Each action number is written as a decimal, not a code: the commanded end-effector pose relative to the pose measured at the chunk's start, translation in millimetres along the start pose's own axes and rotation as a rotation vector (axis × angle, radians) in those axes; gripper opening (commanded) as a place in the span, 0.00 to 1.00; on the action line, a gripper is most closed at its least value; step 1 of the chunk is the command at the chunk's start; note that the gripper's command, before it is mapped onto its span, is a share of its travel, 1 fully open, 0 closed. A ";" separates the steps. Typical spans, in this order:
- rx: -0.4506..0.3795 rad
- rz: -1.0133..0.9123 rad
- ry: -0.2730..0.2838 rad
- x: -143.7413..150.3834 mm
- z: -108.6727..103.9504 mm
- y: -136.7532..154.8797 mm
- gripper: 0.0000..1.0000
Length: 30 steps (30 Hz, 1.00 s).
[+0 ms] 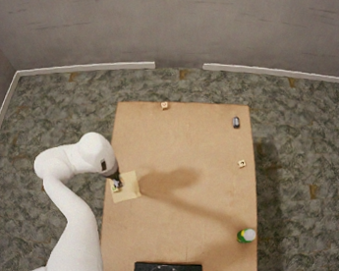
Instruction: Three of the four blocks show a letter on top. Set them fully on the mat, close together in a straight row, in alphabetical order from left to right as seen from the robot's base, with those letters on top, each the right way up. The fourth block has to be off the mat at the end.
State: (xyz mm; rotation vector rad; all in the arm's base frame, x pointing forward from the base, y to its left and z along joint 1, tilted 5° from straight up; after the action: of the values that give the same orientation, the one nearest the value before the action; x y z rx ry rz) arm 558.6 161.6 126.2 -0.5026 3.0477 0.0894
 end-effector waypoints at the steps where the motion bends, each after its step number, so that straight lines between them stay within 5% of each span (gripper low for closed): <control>1: -0.007 -0.003 0.001 0.6 20.8 3.7 0.24; 16: -0.006 -0.002 0.001 1.0 74.3 3.3 0.24; 30: -0.006 -0.001 0.000 -0.3 79.5 2.9 0.24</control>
State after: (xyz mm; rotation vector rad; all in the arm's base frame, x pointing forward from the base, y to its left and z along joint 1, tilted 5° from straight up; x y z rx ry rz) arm 562.8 166.3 49.6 -0.5016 3.0476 0.0898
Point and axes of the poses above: the point where the finger pads meet when closed, its own z axis out along the fingers, its own x axis across the jaws, y = z × x, the point moved 5 cm from there along -z, back along the fingers, and after that the axes turned 2 degrees about -z, right-handed, at the moved point
